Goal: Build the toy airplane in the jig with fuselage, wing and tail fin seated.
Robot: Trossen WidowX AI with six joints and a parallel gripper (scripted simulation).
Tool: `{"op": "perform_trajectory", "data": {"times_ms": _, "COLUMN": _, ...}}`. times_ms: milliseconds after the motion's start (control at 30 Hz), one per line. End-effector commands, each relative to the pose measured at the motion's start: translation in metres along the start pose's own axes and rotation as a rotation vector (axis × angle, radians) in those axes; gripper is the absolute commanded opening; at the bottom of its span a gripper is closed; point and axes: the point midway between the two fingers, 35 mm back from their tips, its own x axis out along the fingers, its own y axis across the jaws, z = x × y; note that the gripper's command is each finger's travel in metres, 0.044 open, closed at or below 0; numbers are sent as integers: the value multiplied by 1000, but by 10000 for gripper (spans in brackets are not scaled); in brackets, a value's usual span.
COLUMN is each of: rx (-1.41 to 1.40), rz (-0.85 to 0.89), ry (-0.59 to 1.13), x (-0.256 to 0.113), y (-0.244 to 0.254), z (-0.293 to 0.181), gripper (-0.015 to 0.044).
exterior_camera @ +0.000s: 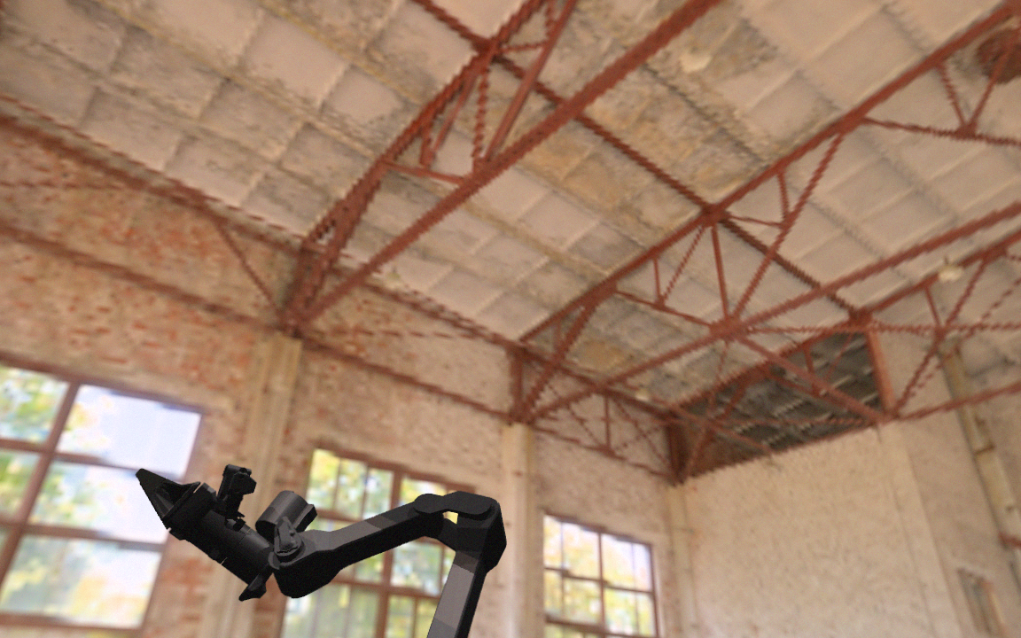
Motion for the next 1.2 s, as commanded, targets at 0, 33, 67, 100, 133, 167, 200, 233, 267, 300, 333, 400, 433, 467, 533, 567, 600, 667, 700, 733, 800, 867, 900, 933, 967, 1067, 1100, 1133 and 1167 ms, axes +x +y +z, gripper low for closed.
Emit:
{"op": "perform_trajectory", "data": {"times_ms": 0, "rx": 29, "rz": 151, "ry": 65, "x": 31, "y": 57, "z": 8, "gripper": 440}}
{"op": "perform_trajectory", "data": {"times_ms": 33, "rx": 37, "rz": 195, "ry": 86, "x": 38, "y": 75, "z": 9, "gripper": 440}}
{"op": "perform_trajectory", "data": {"times_ms": 67, "rx": 45, "rz": 238, "ry": 108, "x": 44, "y": 92, "z": 10, "gripper": 440}}
{"op": "perform_trajectory", "data": {"times_ms": 100, "rx": 52, "rz": 281, "ry": 131, "x": 50, "y": 110, "z": 11, "gripper": 440}}
{"op": "perform_trajectory", "data": {"times_ms": 133, "rx": 57, "rz": 323, "ry": 155, "x": 54, "y": 128, "z": 12, "gripper": 440}}
{"op": "perform_trajectory", "data": {"times_ms": 167, "rx": 62, "rz": 366, "ry": 179, "x": 58, "y": 146, "z": 13, "gripper": 440}}
{"op": "perform_trajectory", "data": {"times_ms": 200, "rx": 65, "rz": 408, "ry": 204, "x": 61, "y": 164, "z": 13, "gripper": 440}}
{"op": "perform_trajectory", "data": {"times_ms": 233, "rx": 68, "rz": 450, "ry": 230, "x": 62, "y": 182, "z": 14, "gripper": 440}}
{"op": "perform_trajectory", "data": {"times_ms": 267, "rx": 69, "rz": 491, "ry": 257, "x": 63, "y": 200, "z": 14, "gripper": 440}}
{"op": "perform_trajectory", "data": {"times_ms": 300, "rx": 69, "rz": 532, "ry": 285, "x": 63, "y": 219, "z": 15, "gripper": 440}}
{"op": "perform_trajectory", "data": {"times_ms": 333, "rx": 69, "rz": 573, "ry": 313, "x": 63, "y": 237, "z": 15, "gripper": 440}}
{"op": "perform_trajectory", "data": {"times_ms": 400, "rx": 64, "rz": 653, "ry": 371, "x": 58, "y": 273, "z": 15, "gripper": 440}}
{"op": "perform_trajectory", "data": {"times_ms": 433, "rx": 60, "rz": 693, "ry": 402, "x": 55, "y": 290, "z": 15, "gripper": 440}}
{"op": "perform_trajectory", "data": {"times_ms": 467, "rx": 50, "rz": 732, "ry": 434, "x": 50, "y": 308, "z": 15, "gripper": 440}}
{"op": "perform_trajectory", "data": {"times_ms": 533, "rx": 25, "rz": 810, "ry": 500, "x": 39, "y": 344, "z": 13, "gripper": 440}}
{"op": "perform_trajectory", "data": {"times_ms": 567, "rx": 10, "rz": 847, "ry": 533, "x": 31, "y": 361, "z": 11, "gripper": 440}}
{"op": "perform_trajectory", "data": {"times_ms": 600, "rx": -6, "rz": 885, "ry": 567, "x": 23, "y": 378, "z": 10, "gripper": 440}}
{"op": "perform_trajectory", "data": {"times_ms": 667, "rx": -42, "rz": 958, "ry": 637, "x": 5, "y": 409, "z": 7, "gripper": 440}}
{"op": "perform_trajectory", "data": {"times_ms": 700, "rx": -62, "rz": 993, "ry": 672, "x": -5, "y": 424, "z": 6, "gripper": 440}}
{"op": "perform_trajectory", "data": {"times_ms": 733, "rx": -83, "rz": 1026, "ry": 706, "x": -16, "y": 438, "z": 4, "gripper": 440}}
{"op": "perform_trajectory", "data": {"times_ms": 800, "rx": -114, "rz": 1087, "ry": 771, "x": -36, "y": 460, "z": 3, "gripper": 440}}
{"op": "perform_trajectory", "data": {"times_ms": 867, "rx": -152, "rz": 1156, "ry": 852, "x": -63, "y": 485, "z": 1, "gripper": 440}}
{"op": "perform_trajectory", "data": {"times_ms": 900, "rx": -173, "rz": 1188, "ry": 893, "x": -77, "y": 496, "z": 0, "gripper": 440}}
{"op": "perform_trajectory", "data": {"times_ms": 933, "rx": -195, "rz": 1220, "ry": 935, "x": -91, "y": 506, "z": 0, "gripper": 440}}
{"op": "perform_trajectory", "data": {"times_ms": 967, "rx": -219, "rz": 1250, "ry": 977, "x": -106, "y": 515, "z": -1, "gripper": 440}}
{"op": "perform_trajectory", "data": {"times_ms": 1067, "rx": -298, "rz": 1331, "ry": 1107, "x": -153, "y": 537, "z": -2, "gripper": 440}}
{"op": "perform_trajectory", "data": {"times_ms": 1100, "rx": -328, "rz": 1355, "ry": 1150, "x": -169, "y": 542, "z": -2, "gripper": 440}}
{"op": "perform_trajectory", "data": {"times_ms": 1133, "rx": -359, "rz": 1377, "ry": 1194, "x": -185, "y": 547, "z": -2, "gripper": 440}}
{"op": "perform_trajectory", "data": {"times_ms": 1167, "rx": -392, "rz": 1397, "ry": 1239, "x": -202, "y": 551, "z": -2, "gripper": 440}}
